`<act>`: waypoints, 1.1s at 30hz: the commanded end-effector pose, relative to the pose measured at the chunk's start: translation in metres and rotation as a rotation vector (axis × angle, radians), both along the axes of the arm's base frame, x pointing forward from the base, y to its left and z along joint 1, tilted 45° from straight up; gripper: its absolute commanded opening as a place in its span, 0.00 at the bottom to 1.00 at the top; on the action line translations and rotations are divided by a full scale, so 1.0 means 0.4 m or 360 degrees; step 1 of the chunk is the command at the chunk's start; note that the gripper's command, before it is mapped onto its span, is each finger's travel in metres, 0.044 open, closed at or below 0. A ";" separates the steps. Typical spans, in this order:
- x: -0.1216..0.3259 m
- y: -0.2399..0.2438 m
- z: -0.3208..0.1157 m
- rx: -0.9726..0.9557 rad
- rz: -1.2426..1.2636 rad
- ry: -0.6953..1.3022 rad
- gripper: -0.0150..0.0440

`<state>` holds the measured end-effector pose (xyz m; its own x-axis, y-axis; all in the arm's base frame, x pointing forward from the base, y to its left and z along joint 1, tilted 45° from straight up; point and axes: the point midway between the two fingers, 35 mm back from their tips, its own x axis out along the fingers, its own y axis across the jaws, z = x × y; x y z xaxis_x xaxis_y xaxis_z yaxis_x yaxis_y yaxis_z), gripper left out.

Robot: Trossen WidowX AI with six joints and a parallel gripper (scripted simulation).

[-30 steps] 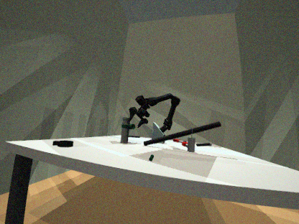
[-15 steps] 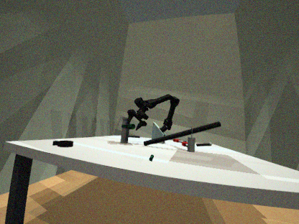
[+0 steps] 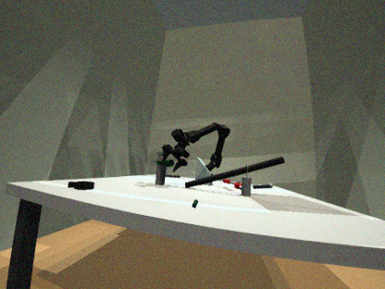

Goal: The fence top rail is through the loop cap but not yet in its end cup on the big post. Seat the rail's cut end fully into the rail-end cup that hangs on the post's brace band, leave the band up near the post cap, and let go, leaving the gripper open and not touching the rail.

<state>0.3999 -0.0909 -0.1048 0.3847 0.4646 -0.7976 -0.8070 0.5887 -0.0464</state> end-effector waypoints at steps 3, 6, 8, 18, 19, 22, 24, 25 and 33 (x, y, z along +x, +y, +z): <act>0.005 0.010 -0.019 -0.0001 -0.0003 0.0006 1.00; 0.005 0.010 -0.019 -0.0001 -0.0003 0.0006 0.87; 0.005 0.010 -0.019 -0.0001 -0.0003 0.0006 0.78; 0.005 0.010 -0.019 -0.0001 -0.0003 0.0006 0.40; 0.005 0.010 -0.019 -0.0001 -0.0003 0.0006 0.39; 0.001 0.011 -0.018 0.0001 0.0022 -0.0017 0.25; -0.005 0.013 -0.016 0.0004 0.0054 -0.0048 0.25; -0.008 0.014 -0.015 0.0006 0.0069 -0.0063 0.25; -0.025 0.017 -0.010 0.0014 0.0155 -0.0146 0.25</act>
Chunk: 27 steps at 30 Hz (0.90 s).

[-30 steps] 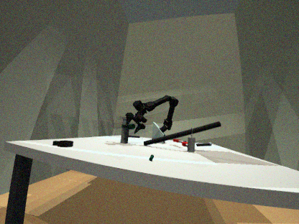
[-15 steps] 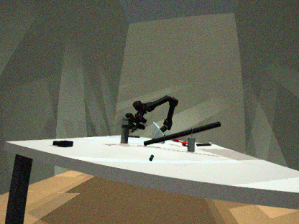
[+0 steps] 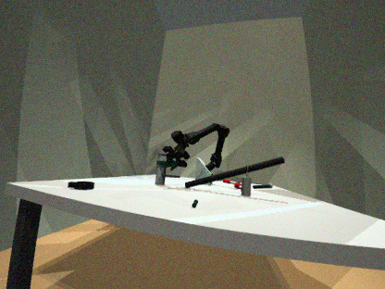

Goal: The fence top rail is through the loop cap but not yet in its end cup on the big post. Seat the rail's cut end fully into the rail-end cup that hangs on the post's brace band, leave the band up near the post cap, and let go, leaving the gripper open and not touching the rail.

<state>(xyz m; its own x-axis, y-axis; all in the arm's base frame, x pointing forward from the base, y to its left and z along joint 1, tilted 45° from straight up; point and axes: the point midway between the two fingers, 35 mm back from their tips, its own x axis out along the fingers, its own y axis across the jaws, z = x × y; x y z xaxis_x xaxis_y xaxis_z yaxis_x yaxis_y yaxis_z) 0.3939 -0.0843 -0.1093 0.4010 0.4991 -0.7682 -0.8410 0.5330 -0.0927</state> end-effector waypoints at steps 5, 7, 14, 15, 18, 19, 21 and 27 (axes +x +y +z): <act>-0.015 0.002 0.003 0.0001 0.0072 -0.0072 0.25; -0.020 0.003 0.004 0.0003 0.0097 -0.0095 0.25; -0.031 0.004 0.006 0.0009 0.0155 -0.0152 0.25; -0.033 0.004 0.007 0.0010 0.0165 -0.0161 0.25; -0.043 0.005 0.008 0.0014 0.0212 -0.0207 0.25; -0.045 0.005 0.009 0.0016 0.0225 -0.0221 0.25; -0.046 0.005 0.009 0.0016 0.0230 -0.0225 0.25; -0.059 0.006 0.011 0.0022 0.0294 -0.0286 0.25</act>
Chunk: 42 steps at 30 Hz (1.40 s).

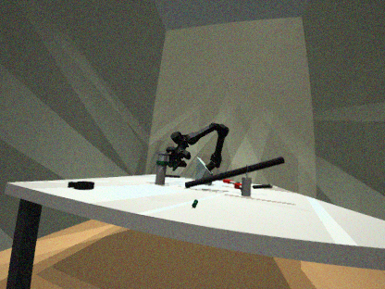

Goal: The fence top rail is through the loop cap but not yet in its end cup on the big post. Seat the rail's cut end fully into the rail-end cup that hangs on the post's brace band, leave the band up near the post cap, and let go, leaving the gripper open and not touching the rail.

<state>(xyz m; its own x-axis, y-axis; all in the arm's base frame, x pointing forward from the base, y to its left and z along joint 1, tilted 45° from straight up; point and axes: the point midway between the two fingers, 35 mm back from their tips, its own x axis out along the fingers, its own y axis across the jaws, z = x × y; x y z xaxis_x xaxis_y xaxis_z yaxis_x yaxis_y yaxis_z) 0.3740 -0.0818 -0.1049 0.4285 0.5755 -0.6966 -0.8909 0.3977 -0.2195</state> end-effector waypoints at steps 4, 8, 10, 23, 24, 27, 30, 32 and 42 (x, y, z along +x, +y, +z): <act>-0.014 -0.001 0.001 0.0002 0.0067 -0.0067 0.25; -0.024 -0.001 0.001 0.0007 0.0114 -0.0112 0.25; -0.029 -0.001 0.002 0.0009 0.0139 -0.0137 0.25; -0.050 -0.003 0.002 0.0019 0.0241 -0.0236 0.25; -0.051 -0.003 0.002 0.0019 0.0248 -0.0242 0.25; -0.053 -0.003 0.002 0.0020 0.0257 -0.0251 0.25; -0.051 -0.003 0.002 0.0019 0.0244 -0.0239 0.25; -0.048 -0.002 0.002 0.0018 0.0232 -0.0227 0.25; -0.046 -0.001 0.003 0.0022 0.0221 -0.0216 0.25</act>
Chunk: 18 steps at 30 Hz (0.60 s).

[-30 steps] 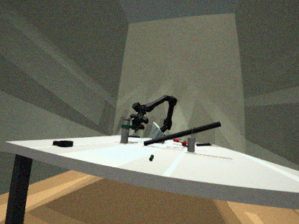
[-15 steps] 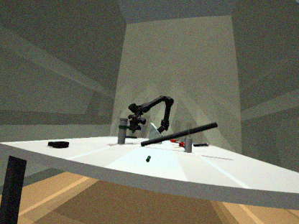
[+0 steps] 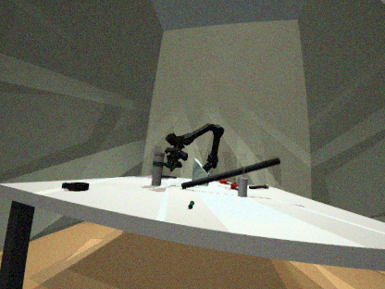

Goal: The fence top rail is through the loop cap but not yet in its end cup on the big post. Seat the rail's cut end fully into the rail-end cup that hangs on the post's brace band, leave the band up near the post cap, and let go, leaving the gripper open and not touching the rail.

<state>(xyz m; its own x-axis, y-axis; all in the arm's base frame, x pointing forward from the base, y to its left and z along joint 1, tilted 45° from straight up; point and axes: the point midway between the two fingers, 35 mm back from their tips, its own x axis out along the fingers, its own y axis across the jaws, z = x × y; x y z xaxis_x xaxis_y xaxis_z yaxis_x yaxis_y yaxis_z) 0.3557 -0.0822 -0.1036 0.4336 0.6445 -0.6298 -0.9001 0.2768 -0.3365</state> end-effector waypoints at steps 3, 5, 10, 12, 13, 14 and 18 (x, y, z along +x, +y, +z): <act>0.000 0.000 0.000 0.0000 0.0000 0.0000 0.25; 0.000 0.000 0.000 0.0000 0.0000 0.0000 0.25; 0.000 0.000 0.000 0.0000 0.0000 0.0000 0.39; 0.000 0.000 0.000 0.0000 0.0000 0.0000 0.48; 0.000 0.000 0.000 0.0000 0.0000 0.0000 0.52; 0.000 0.000 0.000 0.0000 0.0000 0.0000 0.57; 0.000 0.000 0.005 0.0000 0.0001 -0.0001 0.74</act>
<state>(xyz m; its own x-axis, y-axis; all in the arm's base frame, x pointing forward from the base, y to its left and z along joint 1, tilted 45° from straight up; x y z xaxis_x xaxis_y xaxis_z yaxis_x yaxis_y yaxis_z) 0.3558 -0.0823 -0.1034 0.4340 0.6442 -0.6298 -0.8999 0.2768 -0.3370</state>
